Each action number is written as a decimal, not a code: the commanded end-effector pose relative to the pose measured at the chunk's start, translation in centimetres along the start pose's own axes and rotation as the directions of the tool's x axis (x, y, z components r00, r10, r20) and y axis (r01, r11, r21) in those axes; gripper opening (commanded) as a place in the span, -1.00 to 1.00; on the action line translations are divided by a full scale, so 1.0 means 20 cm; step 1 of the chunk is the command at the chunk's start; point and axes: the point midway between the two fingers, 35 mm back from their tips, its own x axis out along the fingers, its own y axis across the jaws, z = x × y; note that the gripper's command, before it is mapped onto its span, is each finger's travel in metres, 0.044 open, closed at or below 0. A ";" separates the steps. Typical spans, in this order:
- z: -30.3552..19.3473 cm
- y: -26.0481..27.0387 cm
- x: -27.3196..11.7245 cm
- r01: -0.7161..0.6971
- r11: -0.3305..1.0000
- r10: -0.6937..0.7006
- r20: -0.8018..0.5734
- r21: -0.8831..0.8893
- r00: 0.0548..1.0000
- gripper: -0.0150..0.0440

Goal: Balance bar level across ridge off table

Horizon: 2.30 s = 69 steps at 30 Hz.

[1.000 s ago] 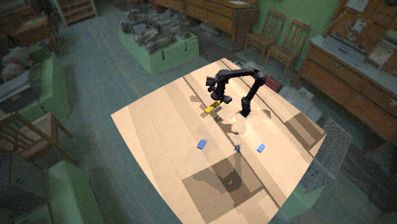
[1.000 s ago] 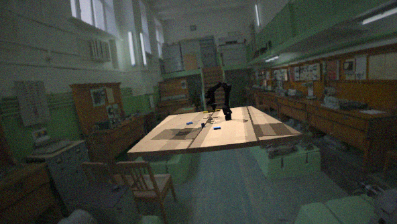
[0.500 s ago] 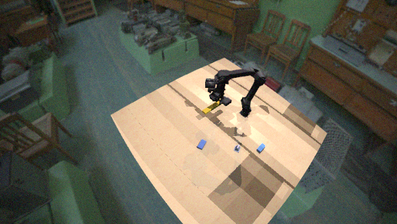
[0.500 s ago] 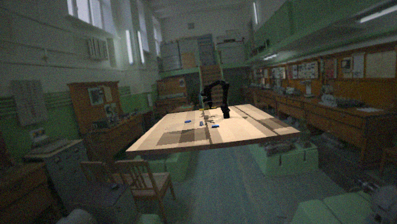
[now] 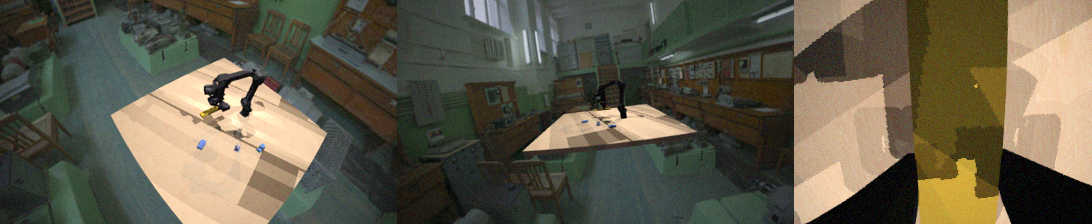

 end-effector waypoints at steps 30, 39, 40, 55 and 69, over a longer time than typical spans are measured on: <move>0.21 0.50 -0.03 -0.014 0.934 0.011 0.011 0.357 1.000 -0.49; 0.23 0.65 -0.03 -0.018 0.896 0.014 0.011 0.444 1.000 -0.49; 0.23 0.67 -0.03 -0.018 0.891 0.015 0.011 0.454 1.000 -0.49; 0.23 0.93 -0.04 -0.022 0.810 0.020 0.011 0.586 1.000 -0.49; 0.19 1.18 -0.04 -0.024 0.719 0.024 0.010 0.694 1.000 -0.49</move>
